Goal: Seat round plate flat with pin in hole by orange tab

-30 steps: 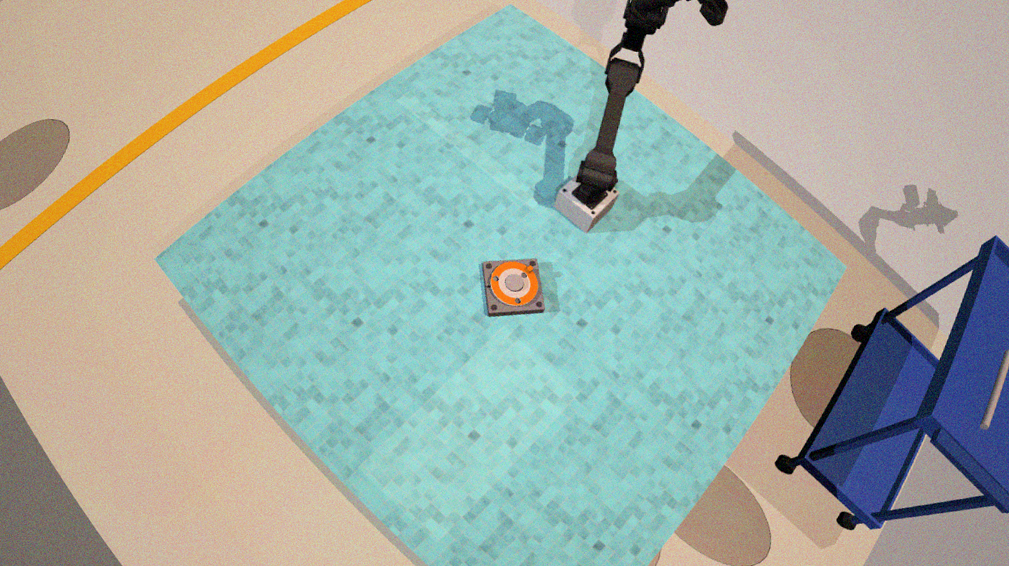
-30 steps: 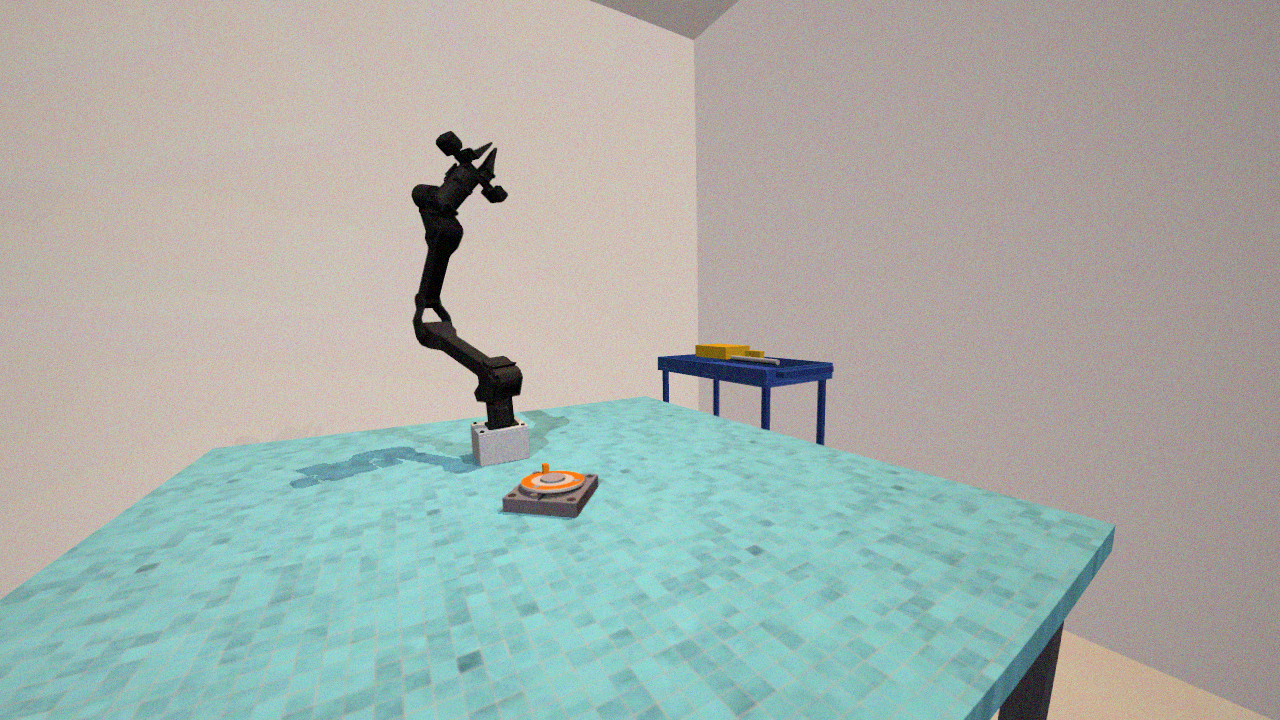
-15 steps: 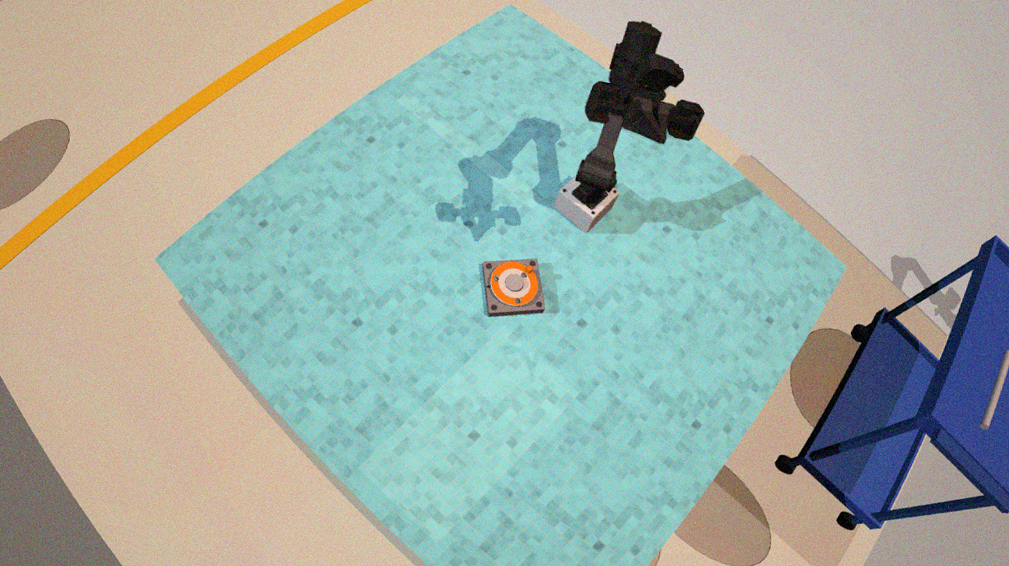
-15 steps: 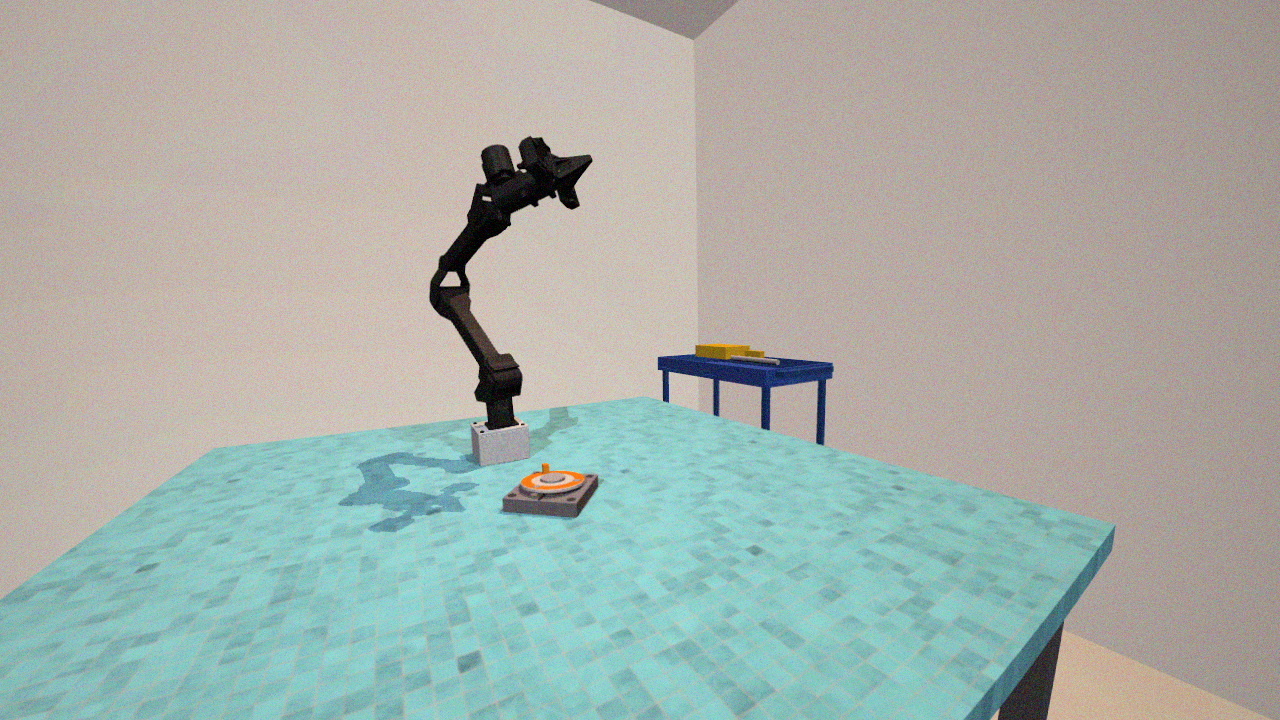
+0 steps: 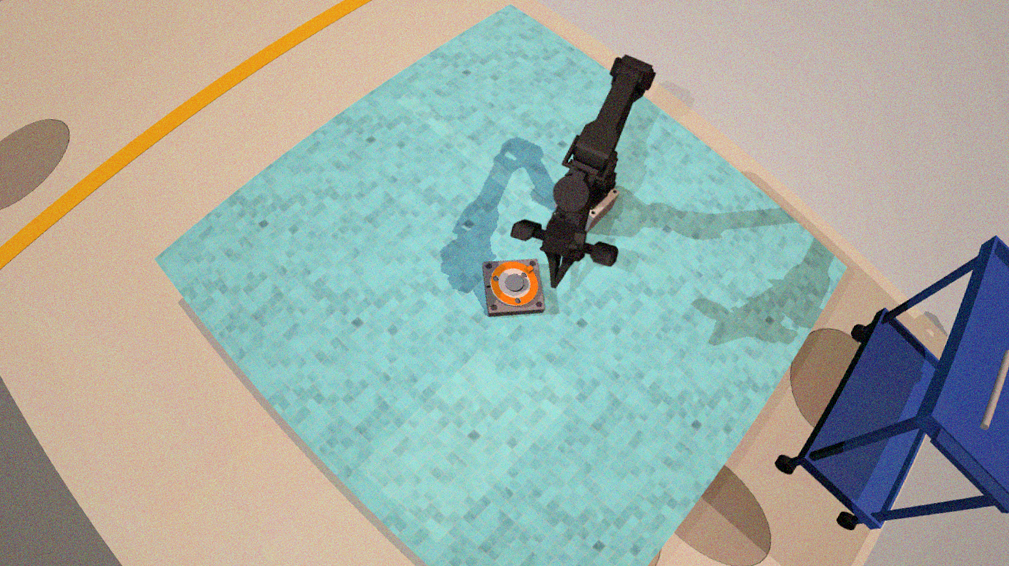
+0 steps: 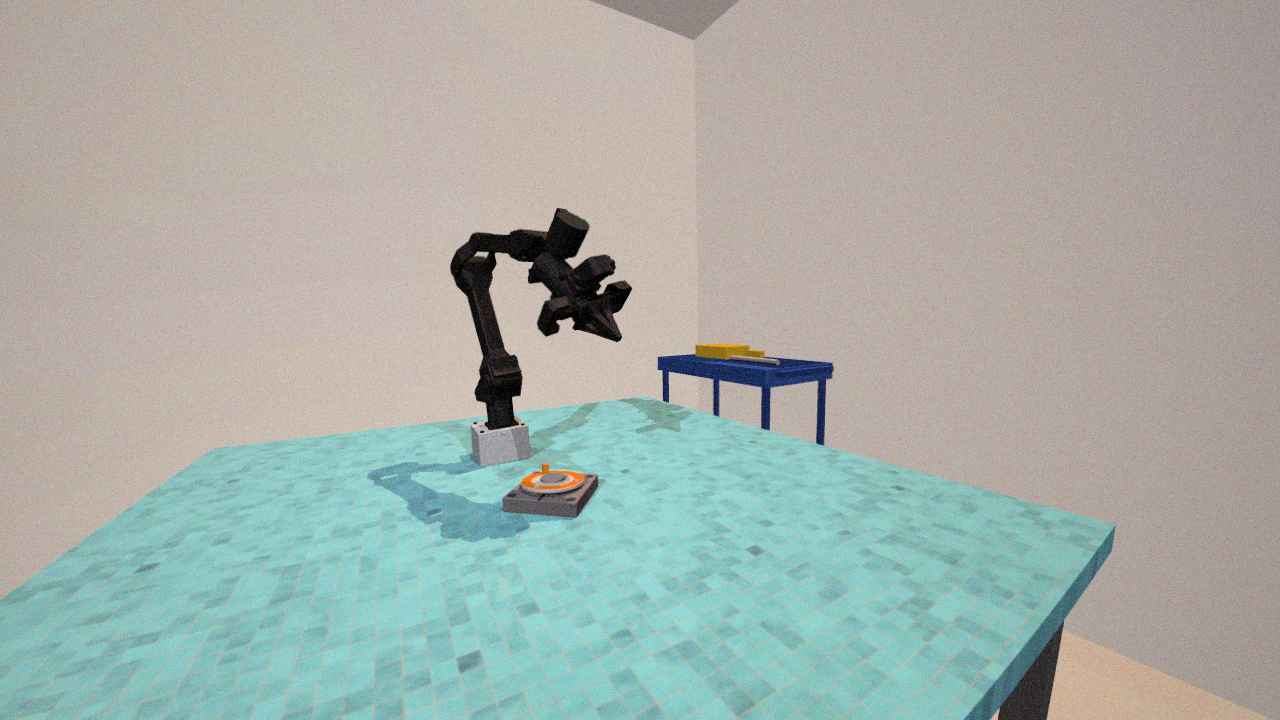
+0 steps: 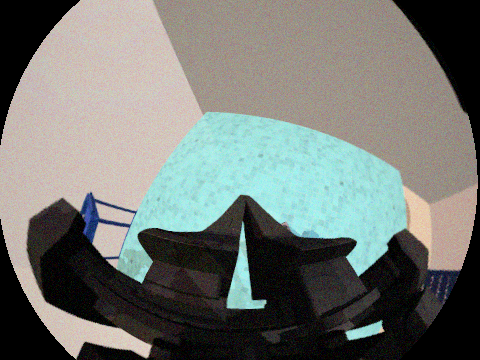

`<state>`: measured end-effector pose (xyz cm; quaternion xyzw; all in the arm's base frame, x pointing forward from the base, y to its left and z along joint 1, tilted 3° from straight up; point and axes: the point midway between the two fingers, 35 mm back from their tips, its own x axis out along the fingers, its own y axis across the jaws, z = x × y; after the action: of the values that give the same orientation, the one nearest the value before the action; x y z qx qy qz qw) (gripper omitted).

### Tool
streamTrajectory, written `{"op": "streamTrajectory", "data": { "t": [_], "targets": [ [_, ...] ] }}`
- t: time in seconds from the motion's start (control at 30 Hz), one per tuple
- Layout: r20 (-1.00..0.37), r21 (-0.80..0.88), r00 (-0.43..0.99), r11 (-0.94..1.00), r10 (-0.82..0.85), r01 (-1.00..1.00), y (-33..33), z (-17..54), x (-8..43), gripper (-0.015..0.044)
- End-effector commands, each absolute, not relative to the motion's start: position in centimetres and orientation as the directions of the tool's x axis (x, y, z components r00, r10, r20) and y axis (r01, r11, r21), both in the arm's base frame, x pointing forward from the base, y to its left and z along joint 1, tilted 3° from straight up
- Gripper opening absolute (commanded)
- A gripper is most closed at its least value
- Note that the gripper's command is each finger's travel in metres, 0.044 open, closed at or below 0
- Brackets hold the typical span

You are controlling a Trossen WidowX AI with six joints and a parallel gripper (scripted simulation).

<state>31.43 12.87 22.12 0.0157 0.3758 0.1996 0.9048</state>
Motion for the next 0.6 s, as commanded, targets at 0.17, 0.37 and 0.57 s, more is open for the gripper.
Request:
{"op": "streamTrajectory", "data": {
  "t": [0.17,0.37,0.57],
  "targets": [
    [-0.984,0.027,0.173,0.998,0.037,-0.061,6.5,7.7,26.2,0.0],
    [-0.999,-0.043,0.026,0.999,-0.042,-0.02,4.7,5.3,23.7,0.0],
    [-0.999,-0.043,0.026,0.999,-0.042,-0.02,4.8,3.2,23.9,0.0]
  ]
}}
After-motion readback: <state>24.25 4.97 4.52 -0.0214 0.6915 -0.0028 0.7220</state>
